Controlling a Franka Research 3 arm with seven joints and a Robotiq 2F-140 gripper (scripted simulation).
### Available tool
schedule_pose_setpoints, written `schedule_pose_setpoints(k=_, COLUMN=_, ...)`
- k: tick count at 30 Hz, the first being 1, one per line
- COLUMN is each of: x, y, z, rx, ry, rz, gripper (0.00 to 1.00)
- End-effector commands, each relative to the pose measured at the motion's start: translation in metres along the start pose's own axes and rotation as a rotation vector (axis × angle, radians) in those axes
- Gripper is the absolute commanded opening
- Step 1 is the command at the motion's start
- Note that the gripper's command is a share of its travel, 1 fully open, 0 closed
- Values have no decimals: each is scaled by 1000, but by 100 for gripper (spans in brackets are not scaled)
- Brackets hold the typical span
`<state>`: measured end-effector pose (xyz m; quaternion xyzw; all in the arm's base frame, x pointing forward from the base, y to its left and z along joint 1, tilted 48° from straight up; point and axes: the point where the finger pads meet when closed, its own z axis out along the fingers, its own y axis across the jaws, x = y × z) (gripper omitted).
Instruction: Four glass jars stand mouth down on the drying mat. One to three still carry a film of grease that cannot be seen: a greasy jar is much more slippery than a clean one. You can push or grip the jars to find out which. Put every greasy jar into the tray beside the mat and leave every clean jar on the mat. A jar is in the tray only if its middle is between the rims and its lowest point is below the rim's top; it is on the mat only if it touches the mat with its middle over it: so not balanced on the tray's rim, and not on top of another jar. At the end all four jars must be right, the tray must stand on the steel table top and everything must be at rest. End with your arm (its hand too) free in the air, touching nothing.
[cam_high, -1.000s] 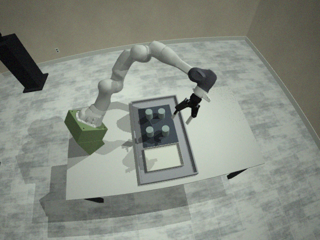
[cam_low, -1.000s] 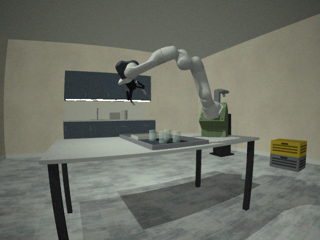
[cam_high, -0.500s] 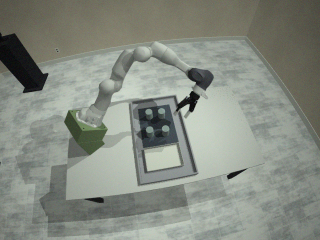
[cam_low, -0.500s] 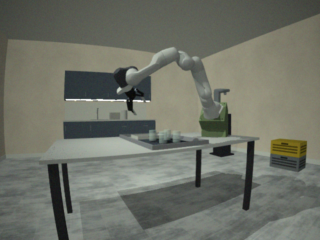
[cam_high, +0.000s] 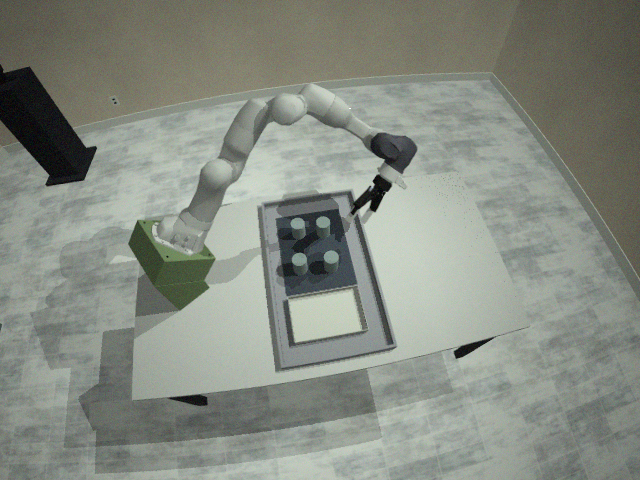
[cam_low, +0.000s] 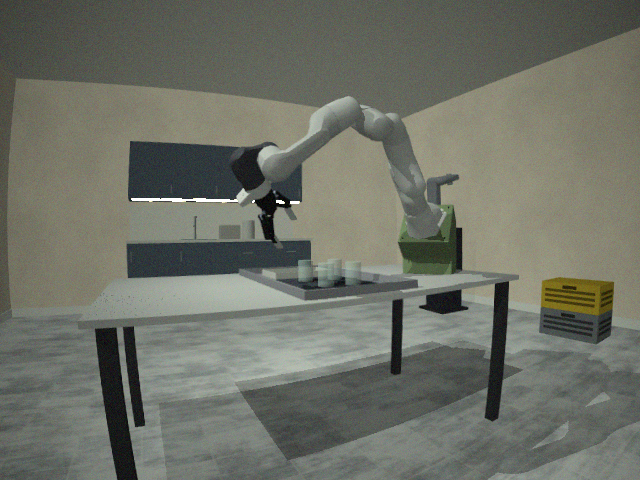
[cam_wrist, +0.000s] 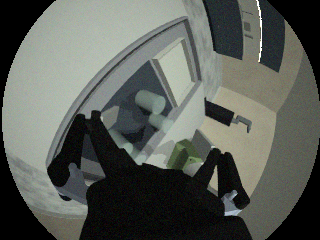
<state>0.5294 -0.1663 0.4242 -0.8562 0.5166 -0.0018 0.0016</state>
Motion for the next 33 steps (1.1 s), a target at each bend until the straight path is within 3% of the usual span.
schedule_pose_setpoints(k=1, x=-23, y=-21, z=0, rx=-5, ry=-2, rz=-51, gripper=100)
schedule_pose_setpoints(k=3, x=-23, y=-21, z=0, rx=-5, ry=-2, rz=-51, gripper=100)
schedule_pose_setpoints(k=18, x=-135, y=-100, z=0, rx=-4, ry=-2, rz=-300, gripper=100)
schedule_pose_setpoints(k=33, x=-135, y=-100, z=0, rx=-4, ry=-2, rz=-300, gripper=100)
